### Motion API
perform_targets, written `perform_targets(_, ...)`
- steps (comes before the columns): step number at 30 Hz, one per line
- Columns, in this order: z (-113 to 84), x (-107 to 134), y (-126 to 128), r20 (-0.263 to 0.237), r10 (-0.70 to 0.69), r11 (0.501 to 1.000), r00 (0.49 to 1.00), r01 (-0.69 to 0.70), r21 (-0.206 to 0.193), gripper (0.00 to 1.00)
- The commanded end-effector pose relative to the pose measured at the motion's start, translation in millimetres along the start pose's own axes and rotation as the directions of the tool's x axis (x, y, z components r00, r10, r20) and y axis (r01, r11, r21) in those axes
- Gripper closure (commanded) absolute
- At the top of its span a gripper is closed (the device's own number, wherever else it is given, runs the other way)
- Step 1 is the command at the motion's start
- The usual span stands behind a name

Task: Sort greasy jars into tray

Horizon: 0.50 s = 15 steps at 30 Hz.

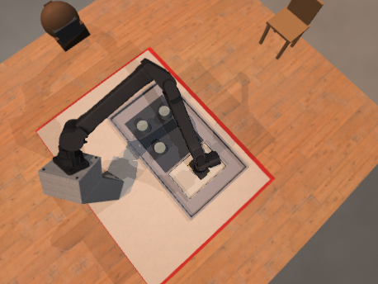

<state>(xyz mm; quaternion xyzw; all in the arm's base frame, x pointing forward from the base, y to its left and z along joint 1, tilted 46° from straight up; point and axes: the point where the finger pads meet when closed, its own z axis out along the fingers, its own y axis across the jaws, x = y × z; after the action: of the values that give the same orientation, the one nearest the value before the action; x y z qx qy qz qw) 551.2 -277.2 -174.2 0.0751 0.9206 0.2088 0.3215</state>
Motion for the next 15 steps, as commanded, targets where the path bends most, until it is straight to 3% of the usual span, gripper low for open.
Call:
perform_targets(1, -2.0, -14.6, -0.6, 0.024, -0.007, 1.0, 1.0, 0.007, 0.01, 1.0)
perform_targets(15, 7.2, -14.8, -0.7, 0.024, -0.007, 1.0, 1.0, 0.007, 0.01, 1.0)
